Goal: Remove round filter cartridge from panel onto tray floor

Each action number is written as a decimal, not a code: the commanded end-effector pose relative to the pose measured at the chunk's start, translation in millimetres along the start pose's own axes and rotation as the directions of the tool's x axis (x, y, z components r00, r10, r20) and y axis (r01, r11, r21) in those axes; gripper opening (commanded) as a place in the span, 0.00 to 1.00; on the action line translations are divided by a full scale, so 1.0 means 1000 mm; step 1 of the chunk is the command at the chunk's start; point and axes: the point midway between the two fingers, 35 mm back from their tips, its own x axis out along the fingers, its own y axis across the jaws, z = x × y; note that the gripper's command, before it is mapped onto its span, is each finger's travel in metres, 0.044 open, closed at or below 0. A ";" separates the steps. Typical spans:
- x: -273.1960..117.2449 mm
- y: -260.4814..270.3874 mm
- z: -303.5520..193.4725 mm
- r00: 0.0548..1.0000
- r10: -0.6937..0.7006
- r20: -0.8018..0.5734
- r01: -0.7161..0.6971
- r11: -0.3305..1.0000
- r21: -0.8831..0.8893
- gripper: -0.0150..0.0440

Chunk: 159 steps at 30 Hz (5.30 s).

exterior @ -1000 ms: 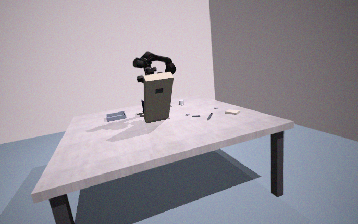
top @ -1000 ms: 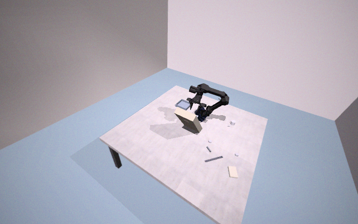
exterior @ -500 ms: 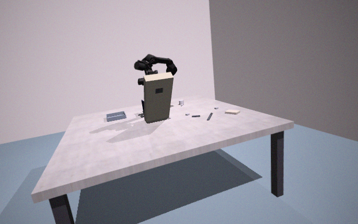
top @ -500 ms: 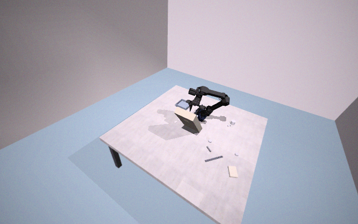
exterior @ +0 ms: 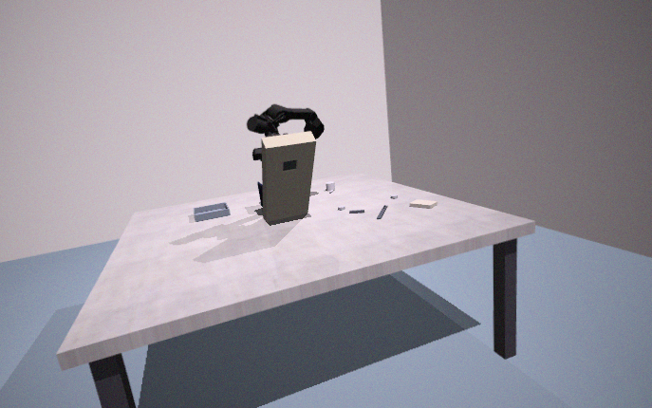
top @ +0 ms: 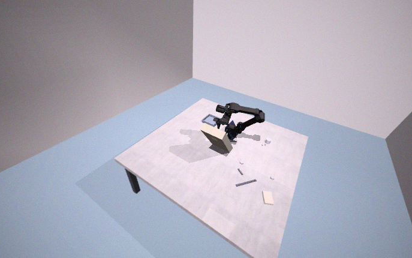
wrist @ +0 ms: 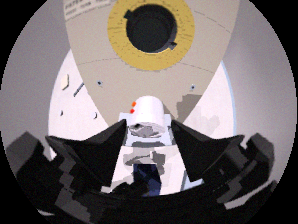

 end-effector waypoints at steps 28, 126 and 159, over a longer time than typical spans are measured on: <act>-0.009 0.001 0.019 1.000 0.004 0.003 -0.004 1.000 0.004 0.25; -0.108 -0.267 -0.252 0.737 -0.517 -0.434 0.492 -0.030 0.870 0.25; -0.028 -0.258 -0.349 0.699 -0.490 -0.521 0.473 -0.229 0.851 0.34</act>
